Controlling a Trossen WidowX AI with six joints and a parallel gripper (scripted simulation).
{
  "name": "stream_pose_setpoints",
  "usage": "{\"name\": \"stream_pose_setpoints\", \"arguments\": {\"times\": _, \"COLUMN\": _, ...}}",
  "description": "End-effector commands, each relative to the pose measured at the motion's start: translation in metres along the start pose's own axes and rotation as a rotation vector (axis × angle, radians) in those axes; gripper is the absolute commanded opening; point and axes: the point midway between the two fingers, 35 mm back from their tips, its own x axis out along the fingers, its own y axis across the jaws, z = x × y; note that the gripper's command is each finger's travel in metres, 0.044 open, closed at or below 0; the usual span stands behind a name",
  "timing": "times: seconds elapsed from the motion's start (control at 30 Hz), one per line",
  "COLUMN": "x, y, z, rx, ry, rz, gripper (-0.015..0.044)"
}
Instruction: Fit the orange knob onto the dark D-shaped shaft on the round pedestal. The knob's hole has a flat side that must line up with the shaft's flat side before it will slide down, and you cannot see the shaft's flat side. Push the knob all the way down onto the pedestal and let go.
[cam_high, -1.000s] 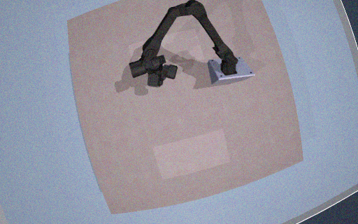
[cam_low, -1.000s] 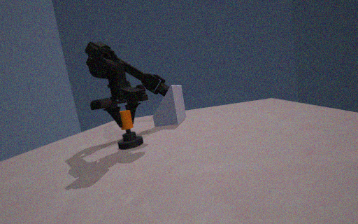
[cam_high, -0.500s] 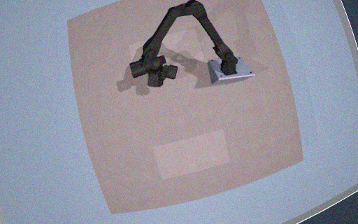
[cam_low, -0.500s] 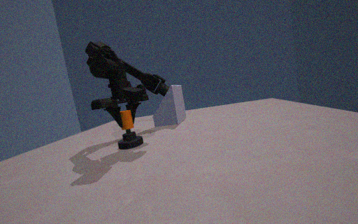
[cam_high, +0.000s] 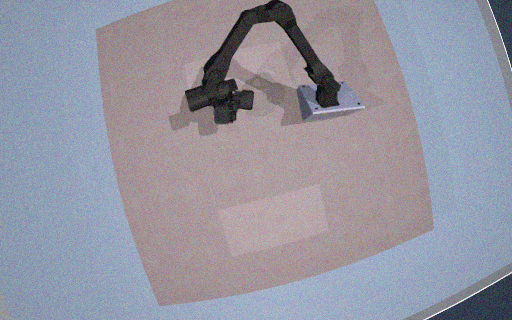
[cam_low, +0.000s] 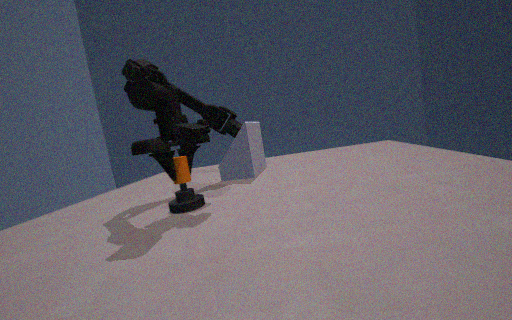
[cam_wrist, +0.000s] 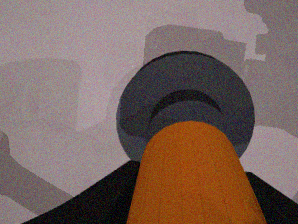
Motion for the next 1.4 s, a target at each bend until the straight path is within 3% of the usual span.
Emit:
{"name": "stream_pose_setpoints", "arguments": {"times": 0.0, "x": 0.0004, "y": -0.0036, "z": 0.0004, "rx": -0.081, "ry": -0.003, "rz": -0.001, "gripper": 0.0}}
{"name": "stream_pose_setpoints", "arguments": {"times": 1.37, "x": 0.0039, "y": 0.0005, "z": 0.0016, "rx": -0.081, "ry": -0.003, "rz": -0.001, "gripper": 0.0}}
